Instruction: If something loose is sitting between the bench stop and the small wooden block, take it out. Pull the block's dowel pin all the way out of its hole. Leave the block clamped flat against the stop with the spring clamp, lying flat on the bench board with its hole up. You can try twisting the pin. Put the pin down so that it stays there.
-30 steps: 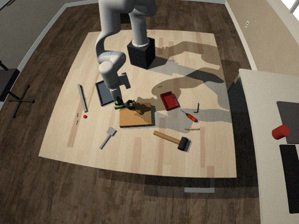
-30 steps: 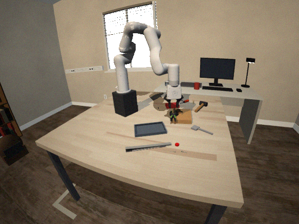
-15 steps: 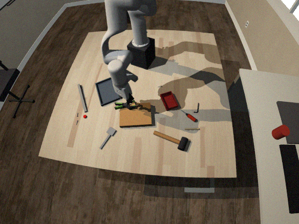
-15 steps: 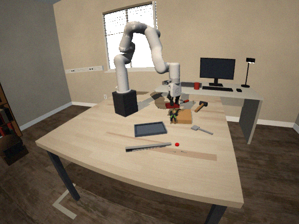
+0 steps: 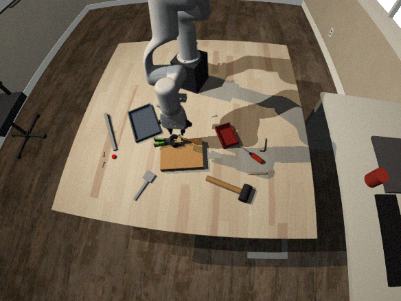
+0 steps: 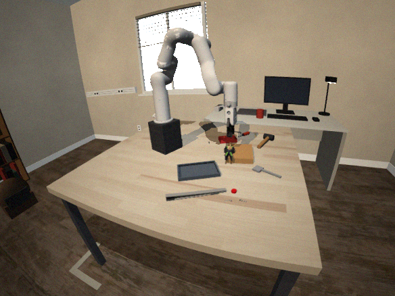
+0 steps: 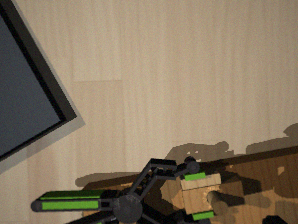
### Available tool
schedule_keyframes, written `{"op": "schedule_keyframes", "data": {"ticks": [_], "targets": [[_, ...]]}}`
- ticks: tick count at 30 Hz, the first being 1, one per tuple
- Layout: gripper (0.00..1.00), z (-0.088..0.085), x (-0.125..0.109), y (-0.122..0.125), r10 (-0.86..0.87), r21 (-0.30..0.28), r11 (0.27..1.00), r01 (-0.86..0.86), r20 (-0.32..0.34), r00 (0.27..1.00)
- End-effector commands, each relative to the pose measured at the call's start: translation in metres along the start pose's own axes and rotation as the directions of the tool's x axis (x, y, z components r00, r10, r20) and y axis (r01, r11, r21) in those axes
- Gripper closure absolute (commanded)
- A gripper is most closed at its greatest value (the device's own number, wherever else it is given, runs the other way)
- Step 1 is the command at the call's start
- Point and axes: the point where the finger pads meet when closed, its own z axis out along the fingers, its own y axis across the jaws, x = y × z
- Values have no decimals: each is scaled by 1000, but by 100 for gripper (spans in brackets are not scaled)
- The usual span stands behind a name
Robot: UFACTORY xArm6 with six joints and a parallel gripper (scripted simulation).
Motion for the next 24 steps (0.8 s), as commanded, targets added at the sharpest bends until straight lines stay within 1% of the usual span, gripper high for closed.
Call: {"op": "schedule_keyframes", "data": {"ticks": [1, 5, 14, 15, 24], "targets": [[50, -2, 0, 6, -103, -18, 994, 103, 3, 995], [50, -3, 1, 10, -156, -18, 988, 156, 4, 988], [50, -3, 1, 11, -177, -18, 984, 177, 4, 984], [72, -3, 1, 11, -177, -18, 984, 177, 4, 984], [72, -3, 1, 11, -177, -18, 984, 177, 4, 984]]}}
